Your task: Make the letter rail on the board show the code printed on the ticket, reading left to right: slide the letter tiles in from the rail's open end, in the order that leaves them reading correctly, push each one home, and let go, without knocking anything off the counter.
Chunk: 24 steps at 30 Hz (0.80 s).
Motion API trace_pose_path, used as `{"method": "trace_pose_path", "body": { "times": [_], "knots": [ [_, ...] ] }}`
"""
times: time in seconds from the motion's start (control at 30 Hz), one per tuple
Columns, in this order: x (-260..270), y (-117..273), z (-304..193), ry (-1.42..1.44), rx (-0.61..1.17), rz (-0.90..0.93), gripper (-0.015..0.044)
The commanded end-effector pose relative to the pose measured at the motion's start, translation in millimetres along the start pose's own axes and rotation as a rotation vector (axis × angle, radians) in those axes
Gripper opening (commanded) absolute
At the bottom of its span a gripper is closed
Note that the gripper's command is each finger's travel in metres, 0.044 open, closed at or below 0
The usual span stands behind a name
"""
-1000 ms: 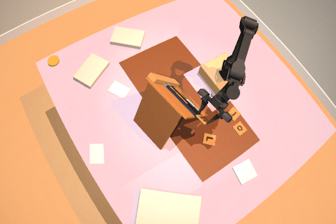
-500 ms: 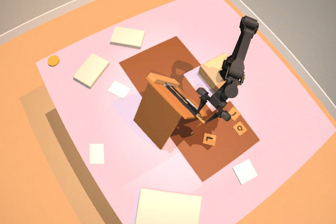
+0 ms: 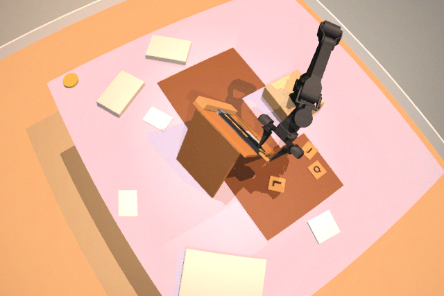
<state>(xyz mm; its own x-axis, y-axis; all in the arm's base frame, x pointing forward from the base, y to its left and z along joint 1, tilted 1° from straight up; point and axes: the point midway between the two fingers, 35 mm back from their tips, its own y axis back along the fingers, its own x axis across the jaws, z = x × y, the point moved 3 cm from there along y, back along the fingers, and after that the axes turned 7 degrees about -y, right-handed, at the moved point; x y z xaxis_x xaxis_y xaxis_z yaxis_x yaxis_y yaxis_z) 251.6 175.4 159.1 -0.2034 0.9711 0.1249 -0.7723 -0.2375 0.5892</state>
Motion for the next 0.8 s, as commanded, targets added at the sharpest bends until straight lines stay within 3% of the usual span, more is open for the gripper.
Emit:
{"method": "trace_pose_path", "body": {
  "times": [0.0, 0.77],
  "knots": [
    [-2, 0, 0, 0.003, -0.001, 0.002, 0.0000],
    [-14, -1, 2, 0.004, -0.001, 0.001, 0.0000]
  ]
}}
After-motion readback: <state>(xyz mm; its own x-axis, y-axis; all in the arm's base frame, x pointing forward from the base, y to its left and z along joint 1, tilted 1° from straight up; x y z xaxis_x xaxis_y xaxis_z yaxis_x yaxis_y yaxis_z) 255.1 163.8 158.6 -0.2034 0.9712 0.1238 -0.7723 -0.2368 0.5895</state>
